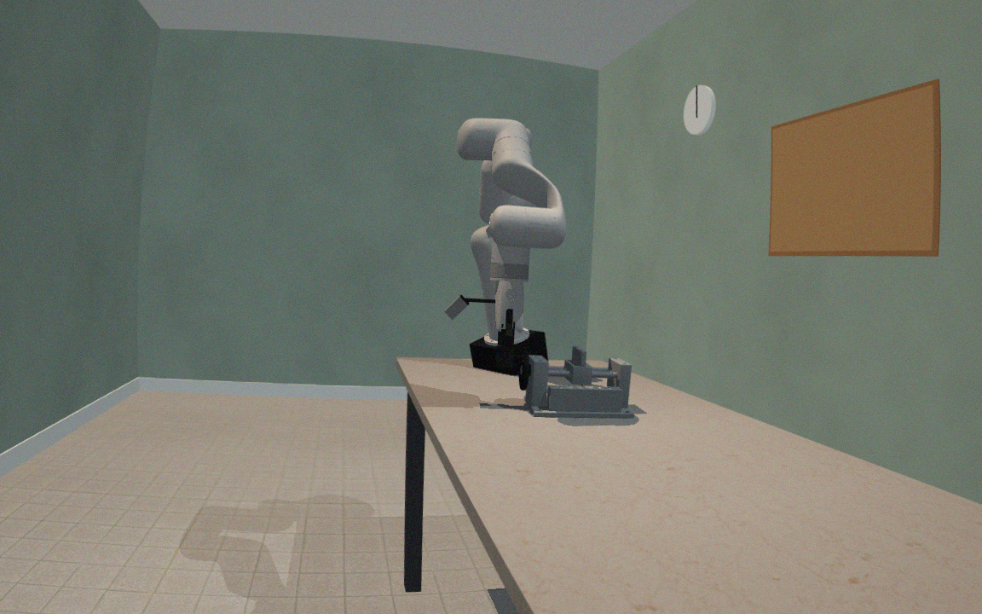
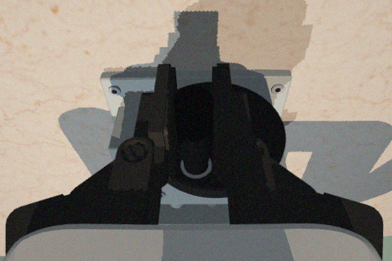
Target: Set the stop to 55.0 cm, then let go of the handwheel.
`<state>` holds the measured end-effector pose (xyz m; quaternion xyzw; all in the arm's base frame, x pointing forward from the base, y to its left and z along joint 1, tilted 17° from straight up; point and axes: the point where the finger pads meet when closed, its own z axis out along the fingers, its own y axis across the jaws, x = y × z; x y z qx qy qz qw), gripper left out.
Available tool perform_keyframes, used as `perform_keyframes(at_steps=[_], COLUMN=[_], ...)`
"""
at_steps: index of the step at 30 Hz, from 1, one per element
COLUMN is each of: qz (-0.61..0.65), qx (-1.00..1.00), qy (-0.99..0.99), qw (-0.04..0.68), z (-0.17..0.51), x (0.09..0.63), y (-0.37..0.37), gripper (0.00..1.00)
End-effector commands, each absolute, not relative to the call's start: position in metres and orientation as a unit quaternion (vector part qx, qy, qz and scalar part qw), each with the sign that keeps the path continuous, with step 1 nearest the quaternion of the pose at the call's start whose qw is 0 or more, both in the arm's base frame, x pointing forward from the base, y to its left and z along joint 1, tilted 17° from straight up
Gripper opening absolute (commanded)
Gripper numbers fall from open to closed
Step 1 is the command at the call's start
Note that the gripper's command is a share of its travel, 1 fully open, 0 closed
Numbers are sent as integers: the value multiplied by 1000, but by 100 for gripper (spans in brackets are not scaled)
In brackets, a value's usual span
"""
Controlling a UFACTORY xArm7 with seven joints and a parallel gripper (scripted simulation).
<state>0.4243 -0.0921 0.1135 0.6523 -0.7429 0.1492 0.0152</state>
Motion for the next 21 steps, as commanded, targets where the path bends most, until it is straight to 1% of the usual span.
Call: perform_keyframes(at_steps=[1,21], qz=[148,148], qx=[653,653], qy=[-743,-743], qw=[16,16], z=[113,100], x=[427,443], y=[-92,-98], gripper=[6,6])
